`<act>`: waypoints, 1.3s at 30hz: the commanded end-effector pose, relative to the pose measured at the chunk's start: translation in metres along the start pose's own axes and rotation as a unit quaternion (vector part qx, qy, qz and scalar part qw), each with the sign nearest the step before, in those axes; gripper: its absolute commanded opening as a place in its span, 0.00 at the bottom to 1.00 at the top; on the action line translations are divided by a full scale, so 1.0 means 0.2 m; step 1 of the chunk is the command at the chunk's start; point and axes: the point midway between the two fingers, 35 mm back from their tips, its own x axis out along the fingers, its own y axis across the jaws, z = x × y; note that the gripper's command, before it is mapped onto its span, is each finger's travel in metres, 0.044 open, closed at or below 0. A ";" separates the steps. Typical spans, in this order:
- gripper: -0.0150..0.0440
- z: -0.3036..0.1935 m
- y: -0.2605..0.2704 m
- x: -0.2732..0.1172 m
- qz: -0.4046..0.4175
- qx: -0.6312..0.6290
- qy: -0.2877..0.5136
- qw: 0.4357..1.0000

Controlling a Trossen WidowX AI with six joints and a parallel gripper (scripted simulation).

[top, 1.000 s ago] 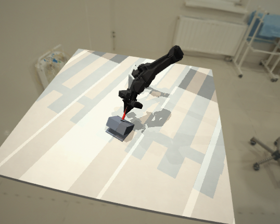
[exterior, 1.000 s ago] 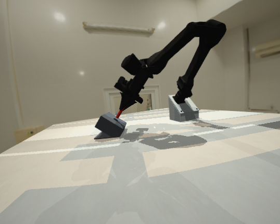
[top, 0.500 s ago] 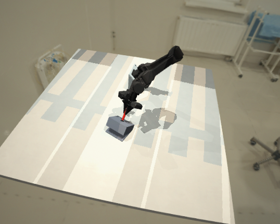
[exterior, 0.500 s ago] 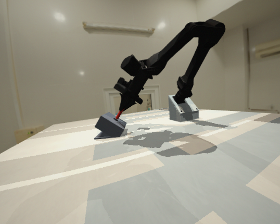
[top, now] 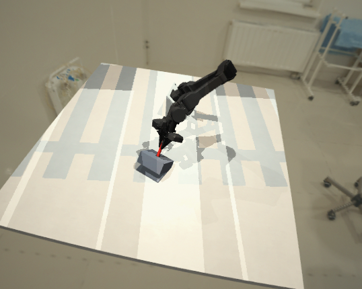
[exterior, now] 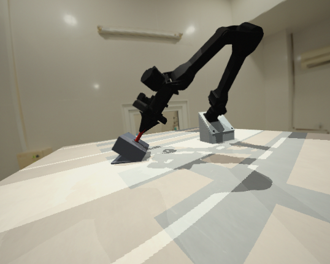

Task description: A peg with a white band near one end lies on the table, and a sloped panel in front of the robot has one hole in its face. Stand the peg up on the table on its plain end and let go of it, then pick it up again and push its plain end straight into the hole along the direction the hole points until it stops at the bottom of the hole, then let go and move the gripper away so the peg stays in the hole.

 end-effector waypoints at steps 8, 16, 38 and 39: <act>0.25 0.01 0.01 0.04 0.001 0.001 -0.003 1.000; 0.25 0.01 0.01 0.06 0.001 0.001 -0.003 1.000; 0.25 0.01 0.01 0.12 0.001 0.001 -0.003 1.000; 0.25 0.01 0.01 0.12 0.001 0.001 -0.003 1.000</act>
